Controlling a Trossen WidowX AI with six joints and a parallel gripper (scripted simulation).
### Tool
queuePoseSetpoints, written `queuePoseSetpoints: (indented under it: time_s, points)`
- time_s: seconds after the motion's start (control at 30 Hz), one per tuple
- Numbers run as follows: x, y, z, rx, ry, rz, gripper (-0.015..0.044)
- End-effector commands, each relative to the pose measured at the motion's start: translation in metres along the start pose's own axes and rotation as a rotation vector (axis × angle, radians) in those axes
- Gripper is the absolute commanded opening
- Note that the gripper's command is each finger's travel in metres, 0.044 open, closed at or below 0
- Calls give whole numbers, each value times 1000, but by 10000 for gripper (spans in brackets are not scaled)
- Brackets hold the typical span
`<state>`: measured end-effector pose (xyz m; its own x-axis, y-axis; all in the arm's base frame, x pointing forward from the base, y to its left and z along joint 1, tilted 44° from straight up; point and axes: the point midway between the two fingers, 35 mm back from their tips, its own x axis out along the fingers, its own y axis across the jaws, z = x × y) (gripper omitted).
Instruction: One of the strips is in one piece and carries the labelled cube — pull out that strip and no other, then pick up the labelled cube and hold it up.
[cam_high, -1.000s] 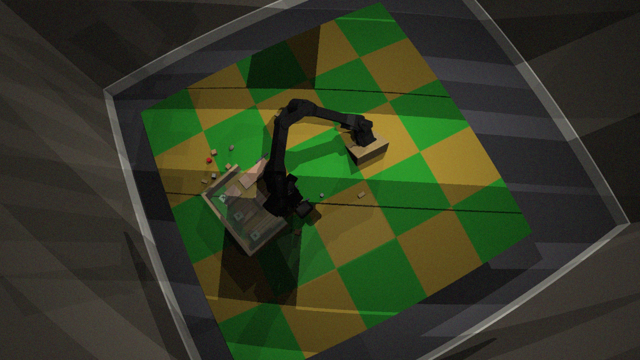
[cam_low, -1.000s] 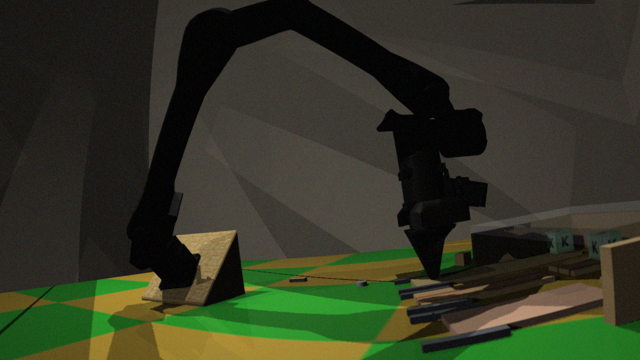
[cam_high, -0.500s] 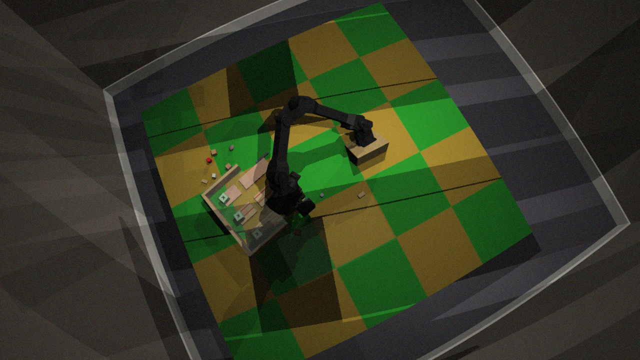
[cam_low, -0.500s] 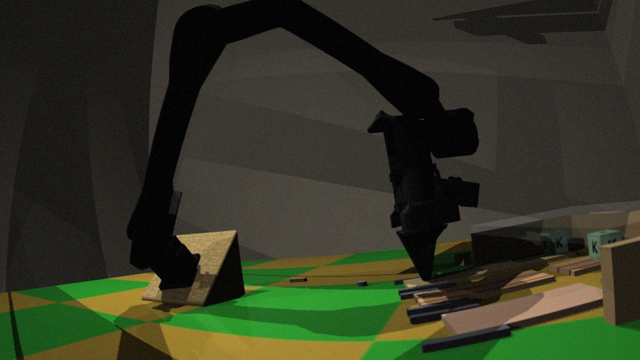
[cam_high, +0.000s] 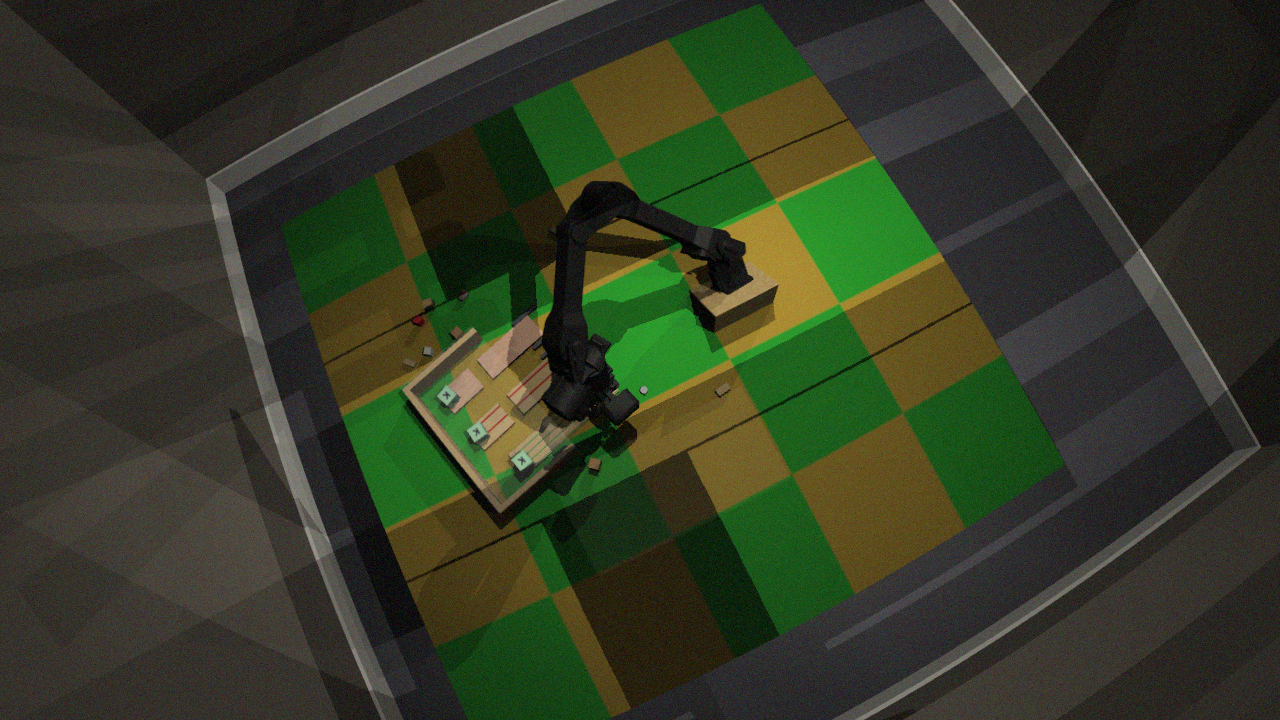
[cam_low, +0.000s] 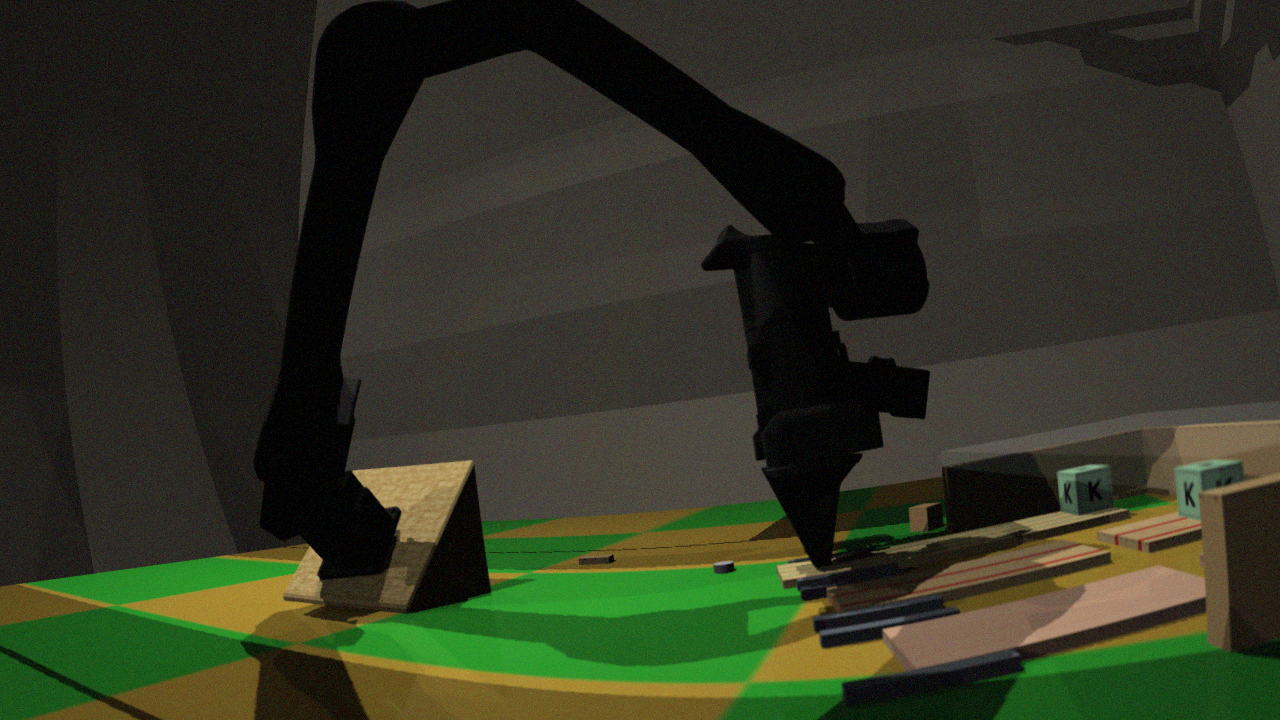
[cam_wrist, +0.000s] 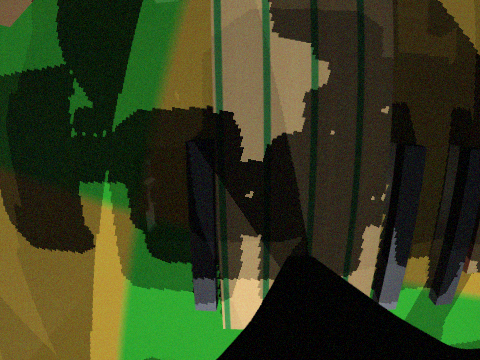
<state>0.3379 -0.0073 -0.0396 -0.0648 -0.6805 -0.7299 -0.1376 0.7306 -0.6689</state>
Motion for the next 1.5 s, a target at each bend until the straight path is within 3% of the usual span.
queuePoseSetpoints:
  time_s: [0.0, 1.47]
  points:
    - [6, 1, -14, -7, 27, 2, 0]
    - [6, 2, -78, -9, 29, 2, 0]
